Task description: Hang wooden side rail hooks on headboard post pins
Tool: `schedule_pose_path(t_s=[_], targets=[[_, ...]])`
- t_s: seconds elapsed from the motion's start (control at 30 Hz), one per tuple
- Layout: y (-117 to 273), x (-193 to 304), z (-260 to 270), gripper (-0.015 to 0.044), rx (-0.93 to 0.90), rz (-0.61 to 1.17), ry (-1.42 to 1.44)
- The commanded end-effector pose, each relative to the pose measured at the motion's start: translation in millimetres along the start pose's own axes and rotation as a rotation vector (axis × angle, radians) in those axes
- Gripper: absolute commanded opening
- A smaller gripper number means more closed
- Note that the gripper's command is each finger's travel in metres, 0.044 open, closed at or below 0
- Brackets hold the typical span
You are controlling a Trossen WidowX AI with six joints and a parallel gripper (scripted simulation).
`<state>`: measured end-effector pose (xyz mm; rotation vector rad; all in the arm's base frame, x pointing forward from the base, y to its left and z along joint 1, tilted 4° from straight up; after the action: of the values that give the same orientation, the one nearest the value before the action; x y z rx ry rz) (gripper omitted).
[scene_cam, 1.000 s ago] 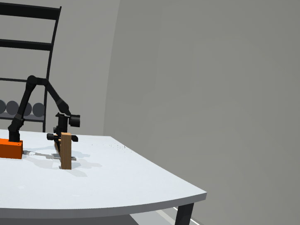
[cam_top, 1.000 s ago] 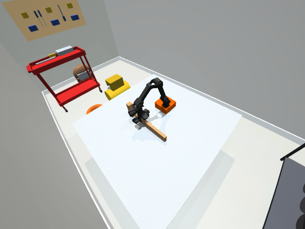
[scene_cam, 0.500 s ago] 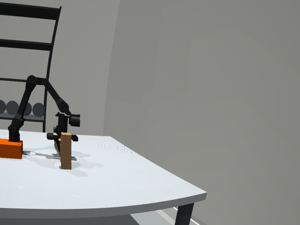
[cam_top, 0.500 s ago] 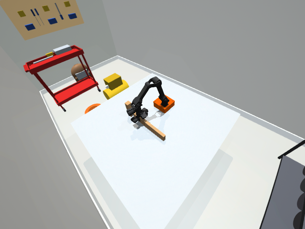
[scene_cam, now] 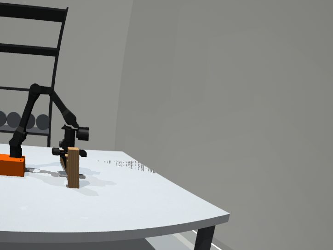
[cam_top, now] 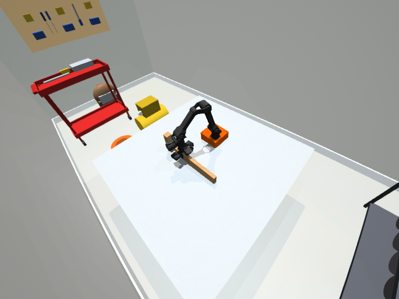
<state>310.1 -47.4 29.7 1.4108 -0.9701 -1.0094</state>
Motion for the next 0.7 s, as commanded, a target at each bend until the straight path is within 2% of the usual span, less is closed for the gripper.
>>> schedule_pose_path(t_s=[0.0, 0.67], targets=[[1.9, 0.7, 0.0, 0.0000, 0.009, 0.003, 0.009], [2.1, 2.2, 2.7, 0.0000, 0.008, 0.003, 0.009]])
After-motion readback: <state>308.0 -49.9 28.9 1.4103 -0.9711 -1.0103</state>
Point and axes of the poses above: the point midway between the two fingers, 35 mm back from their tips, its own y axis back along the fingers, its own z axis across the jaws, x = y × z, the point moved 2 cm from there along y, back along the fingers, and after that the axes turned 13 degrees about y, right-handed, at the moved point
